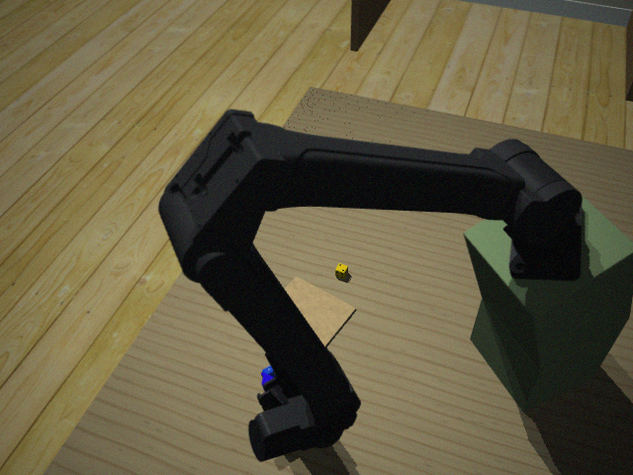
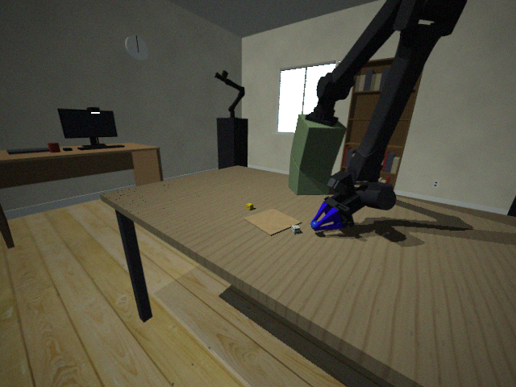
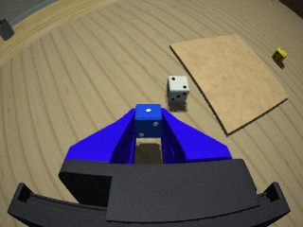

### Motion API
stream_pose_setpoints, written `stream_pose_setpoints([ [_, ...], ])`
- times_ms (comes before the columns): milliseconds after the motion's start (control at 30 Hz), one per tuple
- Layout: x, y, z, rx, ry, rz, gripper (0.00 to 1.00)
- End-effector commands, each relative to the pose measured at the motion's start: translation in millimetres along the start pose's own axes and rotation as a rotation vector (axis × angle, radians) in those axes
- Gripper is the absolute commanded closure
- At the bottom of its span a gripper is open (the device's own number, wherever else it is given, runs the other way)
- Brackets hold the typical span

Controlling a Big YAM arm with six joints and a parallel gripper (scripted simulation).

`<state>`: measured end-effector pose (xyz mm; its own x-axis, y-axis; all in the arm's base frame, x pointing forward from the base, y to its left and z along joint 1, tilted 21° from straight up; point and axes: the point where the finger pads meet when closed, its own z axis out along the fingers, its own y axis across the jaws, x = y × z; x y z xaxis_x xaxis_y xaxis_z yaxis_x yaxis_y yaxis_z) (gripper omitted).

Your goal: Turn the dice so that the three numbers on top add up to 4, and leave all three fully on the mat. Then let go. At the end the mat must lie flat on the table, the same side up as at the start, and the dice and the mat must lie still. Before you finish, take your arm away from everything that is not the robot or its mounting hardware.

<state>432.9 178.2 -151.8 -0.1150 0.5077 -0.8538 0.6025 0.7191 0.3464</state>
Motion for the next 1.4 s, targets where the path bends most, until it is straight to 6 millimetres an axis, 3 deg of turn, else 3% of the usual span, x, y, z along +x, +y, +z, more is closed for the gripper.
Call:
stream_pose_setpoints([
  [0,1.0,1.8,7.9,0.001,-0.009,0.01,0.85],
  [167,-6.0,15.9,6.0,-0.016,-0.014,0.038,0.85],
  [1367,-4.9,11.7,5.8,-0.011,-0.012,0.031,0.85],
])
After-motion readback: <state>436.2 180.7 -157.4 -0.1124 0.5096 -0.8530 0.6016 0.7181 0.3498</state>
